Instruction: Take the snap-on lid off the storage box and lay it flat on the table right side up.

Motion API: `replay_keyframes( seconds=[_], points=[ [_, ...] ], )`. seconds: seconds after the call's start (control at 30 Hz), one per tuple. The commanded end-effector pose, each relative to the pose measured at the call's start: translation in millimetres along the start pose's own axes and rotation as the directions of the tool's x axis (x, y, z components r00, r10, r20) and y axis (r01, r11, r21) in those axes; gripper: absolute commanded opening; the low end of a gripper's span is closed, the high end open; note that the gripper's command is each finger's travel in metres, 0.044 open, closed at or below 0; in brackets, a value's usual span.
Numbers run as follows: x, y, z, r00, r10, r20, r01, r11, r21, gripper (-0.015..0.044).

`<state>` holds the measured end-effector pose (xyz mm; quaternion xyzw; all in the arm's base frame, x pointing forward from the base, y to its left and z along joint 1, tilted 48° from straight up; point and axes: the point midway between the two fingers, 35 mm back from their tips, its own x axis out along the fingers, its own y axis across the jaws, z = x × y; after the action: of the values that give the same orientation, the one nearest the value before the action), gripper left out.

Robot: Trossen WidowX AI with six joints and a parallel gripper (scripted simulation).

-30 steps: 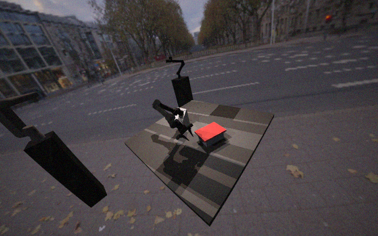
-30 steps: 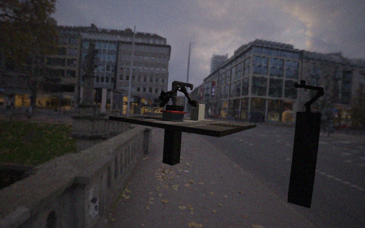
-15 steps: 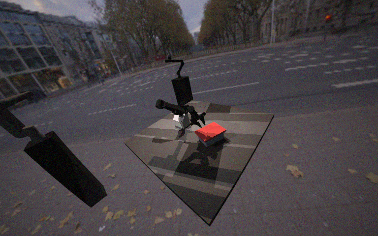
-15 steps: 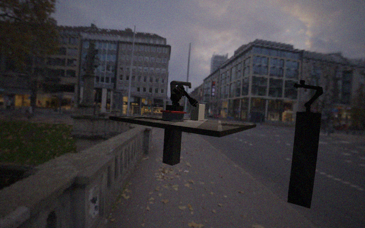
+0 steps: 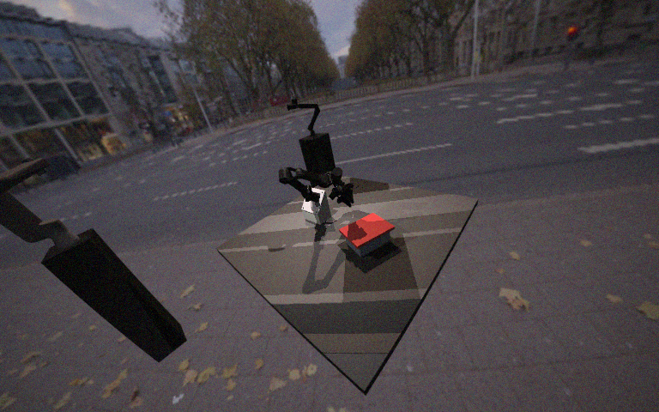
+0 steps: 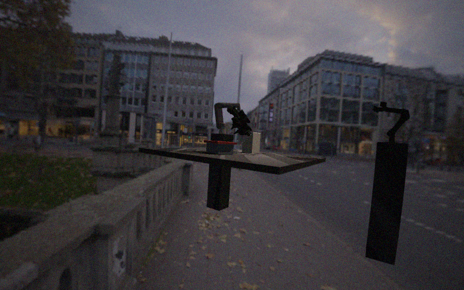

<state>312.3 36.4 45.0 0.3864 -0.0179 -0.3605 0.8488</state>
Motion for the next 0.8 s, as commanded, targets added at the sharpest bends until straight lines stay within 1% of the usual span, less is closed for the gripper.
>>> replay_keyframes(
  seconds=[0.0,0.2,0.33,0.47,0.77],
  points=[
    [-3,-4,2,1.000,0.004,0.020,-0.005,0.999,0.035,0.0235],
    [-2,-5,2,1.000,0.003,0.020,-0.004,0.999,0.033,0.0235],
    [19,-29,-2,1.000,-0.007,0.017,0.007,1.000,0.012,0.0235],
    [35,-49,2,1.000,0.004,0.021,-0.004,1.000,0.030,0.0235],
    [37,-50,2,1.000,0.004,0.021,-0.004,1.000,0.031,0.0235]
  ],
)
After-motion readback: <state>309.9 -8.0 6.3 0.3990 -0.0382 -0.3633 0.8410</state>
